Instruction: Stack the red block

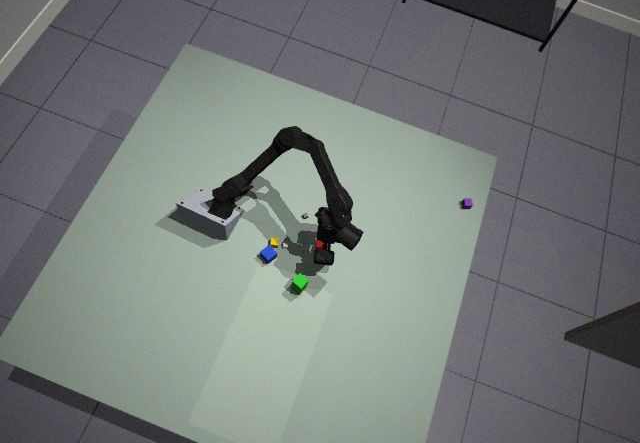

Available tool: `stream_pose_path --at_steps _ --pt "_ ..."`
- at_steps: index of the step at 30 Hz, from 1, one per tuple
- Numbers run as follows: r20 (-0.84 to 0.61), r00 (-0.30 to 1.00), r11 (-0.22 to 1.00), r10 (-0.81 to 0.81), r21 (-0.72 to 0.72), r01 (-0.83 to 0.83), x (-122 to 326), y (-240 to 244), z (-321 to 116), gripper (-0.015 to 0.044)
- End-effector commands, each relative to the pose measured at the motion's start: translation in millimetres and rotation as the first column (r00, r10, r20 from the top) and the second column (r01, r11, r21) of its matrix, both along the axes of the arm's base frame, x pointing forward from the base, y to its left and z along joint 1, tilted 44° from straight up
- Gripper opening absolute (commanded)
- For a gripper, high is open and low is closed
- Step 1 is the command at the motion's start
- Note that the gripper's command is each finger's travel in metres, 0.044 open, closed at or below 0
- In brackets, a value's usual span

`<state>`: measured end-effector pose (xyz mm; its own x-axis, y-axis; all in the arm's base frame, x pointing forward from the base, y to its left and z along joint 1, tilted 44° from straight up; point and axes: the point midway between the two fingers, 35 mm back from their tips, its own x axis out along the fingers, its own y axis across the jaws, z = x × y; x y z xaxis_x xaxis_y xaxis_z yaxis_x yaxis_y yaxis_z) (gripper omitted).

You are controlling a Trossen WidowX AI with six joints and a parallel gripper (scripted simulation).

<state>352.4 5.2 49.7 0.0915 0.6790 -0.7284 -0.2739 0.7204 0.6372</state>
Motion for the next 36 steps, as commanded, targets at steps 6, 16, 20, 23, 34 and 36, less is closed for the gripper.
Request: stream_pose_path --at_steps 6,16,20,23,34,36 --pt "-0.009 1.0 1.0 0.001 0.005 -0.001 -0.5 10.6 -11.1 0.044" --pt "-0.009 1.0 1.0 0.001 0.006 -0.001 0.7 21.6 -22.6 0.044" --pt "-0.009 1.0 1.0 0.001 0.006 -0.001 1.0 26.1 -27.2 0.044" --pt "-0.009 1.0 1.0 0.001 0.007 -0.001 1.0 29.2 -30.3 0.044" --pt "-0.009 1.0 1.0 0.001 0.007 -0.001 1.0 29.9 -31.0 0.044" --pt "-0.009 1.0 1.0 0.001 0.007 -0.001 1.0 29.9 -31.0 0.044"
